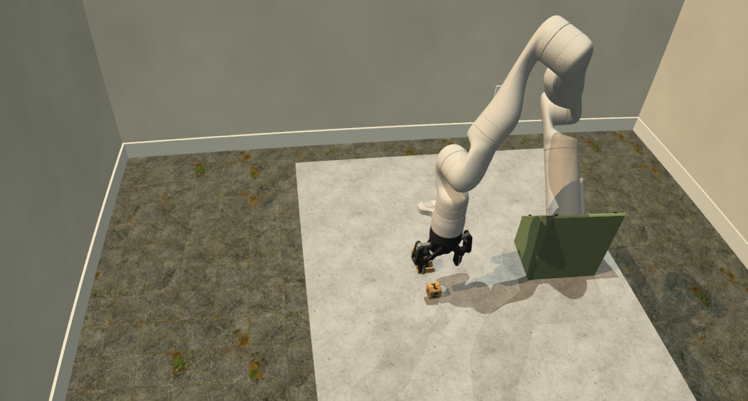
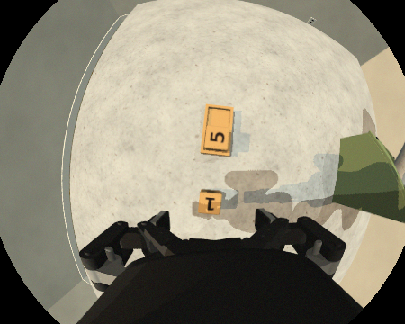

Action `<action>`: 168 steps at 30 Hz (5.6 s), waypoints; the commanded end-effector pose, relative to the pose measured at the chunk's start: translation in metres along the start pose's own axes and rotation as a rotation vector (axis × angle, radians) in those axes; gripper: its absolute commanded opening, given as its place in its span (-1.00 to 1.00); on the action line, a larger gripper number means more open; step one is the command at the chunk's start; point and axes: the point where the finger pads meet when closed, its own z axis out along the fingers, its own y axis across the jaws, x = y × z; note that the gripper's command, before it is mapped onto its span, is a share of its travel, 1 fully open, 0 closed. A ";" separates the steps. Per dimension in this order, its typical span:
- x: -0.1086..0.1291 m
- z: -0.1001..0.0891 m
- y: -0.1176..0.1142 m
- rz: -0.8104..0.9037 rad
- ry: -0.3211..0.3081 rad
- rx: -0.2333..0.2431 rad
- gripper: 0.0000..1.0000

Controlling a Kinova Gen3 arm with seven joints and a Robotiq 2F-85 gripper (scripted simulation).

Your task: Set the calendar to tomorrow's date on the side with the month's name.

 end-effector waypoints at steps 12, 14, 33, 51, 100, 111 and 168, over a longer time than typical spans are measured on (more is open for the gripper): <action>-0.002 -0.001 -0.003 0.116 0.000 0.013 -0.03; -0.002 -0.001 -0.003 0.116 0.000 0.013 -0.03; -0.002 -0.001 -0.003 0.116 0.000 0.013 -0.03; -0.002 -0.001 -0.003 0.116 0.000 0.013 -0.03; -0.002 0.048 -0.002 0.117 0.003 0.008 -0.03; -0.002 0.051 -0.002 0.117 0.003 0.008 -0.03; -0.002 0.051 -0.002 0.117 0.003 0.008 -0.03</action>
